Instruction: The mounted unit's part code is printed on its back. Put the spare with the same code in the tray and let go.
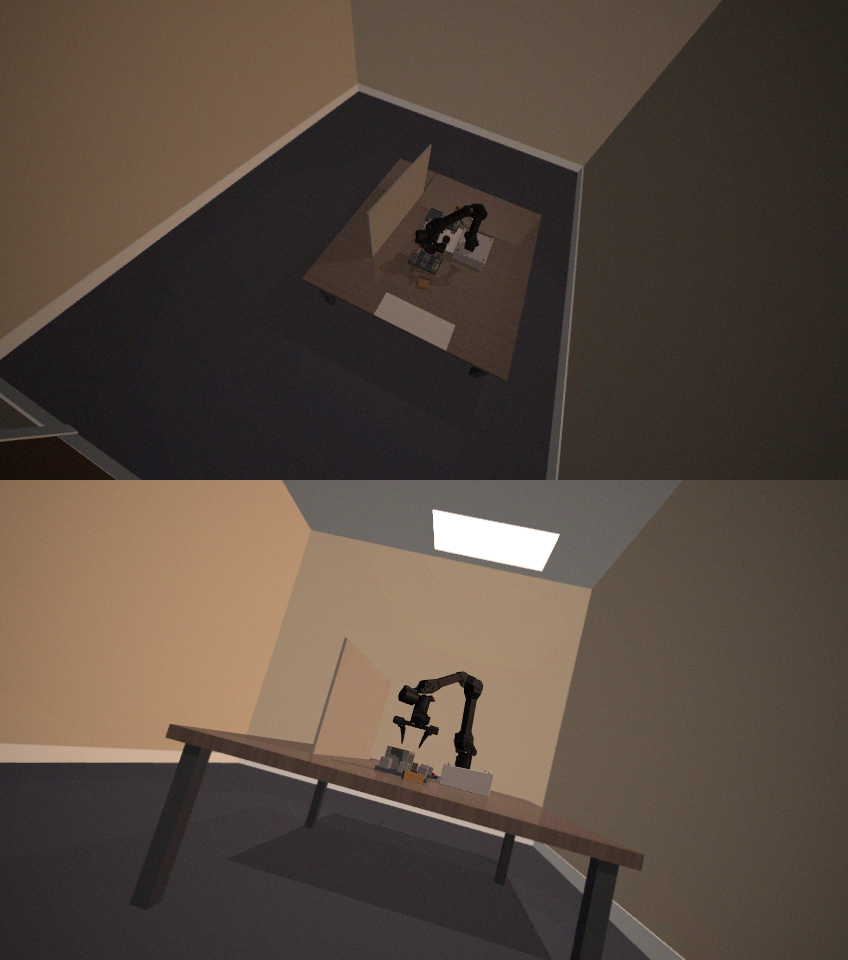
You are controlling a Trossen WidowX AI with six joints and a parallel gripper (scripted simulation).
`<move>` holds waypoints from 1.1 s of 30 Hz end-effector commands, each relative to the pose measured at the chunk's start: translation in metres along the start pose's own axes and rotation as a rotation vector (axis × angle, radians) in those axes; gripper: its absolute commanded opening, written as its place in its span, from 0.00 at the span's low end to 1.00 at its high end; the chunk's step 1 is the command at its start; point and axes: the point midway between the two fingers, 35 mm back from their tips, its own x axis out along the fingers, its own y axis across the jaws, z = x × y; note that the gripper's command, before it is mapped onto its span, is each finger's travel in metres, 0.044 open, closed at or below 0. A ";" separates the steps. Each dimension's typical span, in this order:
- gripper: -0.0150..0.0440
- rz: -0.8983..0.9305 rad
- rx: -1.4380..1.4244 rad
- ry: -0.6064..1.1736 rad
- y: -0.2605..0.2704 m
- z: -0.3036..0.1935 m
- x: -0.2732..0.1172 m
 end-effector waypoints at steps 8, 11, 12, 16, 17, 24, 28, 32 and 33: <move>0.76 0.012 -0.004 0.013 0.004 -0.007 0.024; 0.76 0.011 -0.004 0.013 0.003 -0.007 0.027; 0.76 0.011 -0.004 0.013 0.003 -0.007 0.028; 0.76 0.011 -0.004 0.013 0.002 -0.006 0.035; 0.76 0.011 -0.004 0.013 0.002 -0.006 0.037; 0.76 0.011 -0.004 0.013 0.001 -0.006 0.048; 0.76 0.011 -0.004 0.013 0.001 -0.006 0.055; 0.76 0.011 -0.004 0.013 0.001 -0.006 0.062; 0.76 0.011 -0.004 0.013 0.001 -0.006 0.063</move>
